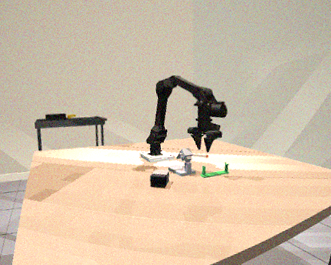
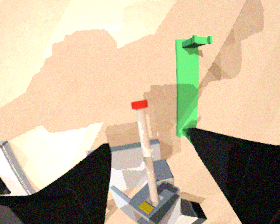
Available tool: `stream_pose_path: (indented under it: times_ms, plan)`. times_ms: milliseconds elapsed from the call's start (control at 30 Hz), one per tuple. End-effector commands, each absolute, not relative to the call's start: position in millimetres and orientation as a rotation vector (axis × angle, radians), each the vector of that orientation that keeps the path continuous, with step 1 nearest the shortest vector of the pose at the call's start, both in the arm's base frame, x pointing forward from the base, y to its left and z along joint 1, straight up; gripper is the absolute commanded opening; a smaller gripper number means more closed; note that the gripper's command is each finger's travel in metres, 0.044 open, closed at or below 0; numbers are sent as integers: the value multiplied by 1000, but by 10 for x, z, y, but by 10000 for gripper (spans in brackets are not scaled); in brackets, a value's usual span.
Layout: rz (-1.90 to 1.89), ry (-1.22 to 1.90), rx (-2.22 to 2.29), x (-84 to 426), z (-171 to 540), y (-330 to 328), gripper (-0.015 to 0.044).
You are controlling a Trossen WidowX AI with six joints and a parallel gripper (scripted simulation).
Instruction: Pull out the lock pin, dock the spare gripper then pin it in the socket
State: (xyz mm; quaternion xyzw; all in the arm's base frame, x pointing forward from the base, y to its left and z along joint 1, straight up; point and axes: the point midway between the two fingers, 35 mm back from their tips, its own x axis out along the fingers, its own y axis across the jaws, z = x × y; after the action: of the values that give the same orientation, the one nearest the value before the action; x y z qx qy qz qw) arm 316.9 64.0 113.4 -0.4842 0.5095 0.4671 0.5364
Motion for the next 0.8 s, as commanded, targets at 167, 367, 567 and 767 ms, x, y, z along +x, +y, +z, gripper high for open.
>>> stream_pose_path:
  times_ms: [167, 367, 567, 767]
  plan:
    - [1125, 1221, -1150, 3159, 956, 647, 300]
    - [1125, 1221, -1150, 3162, 858, 649, 300]
    - [1125, 1221, -1150, 3163, 761, 652, 300]
    - [1125, 1221, -1150, 3160, 667, 653, 300]
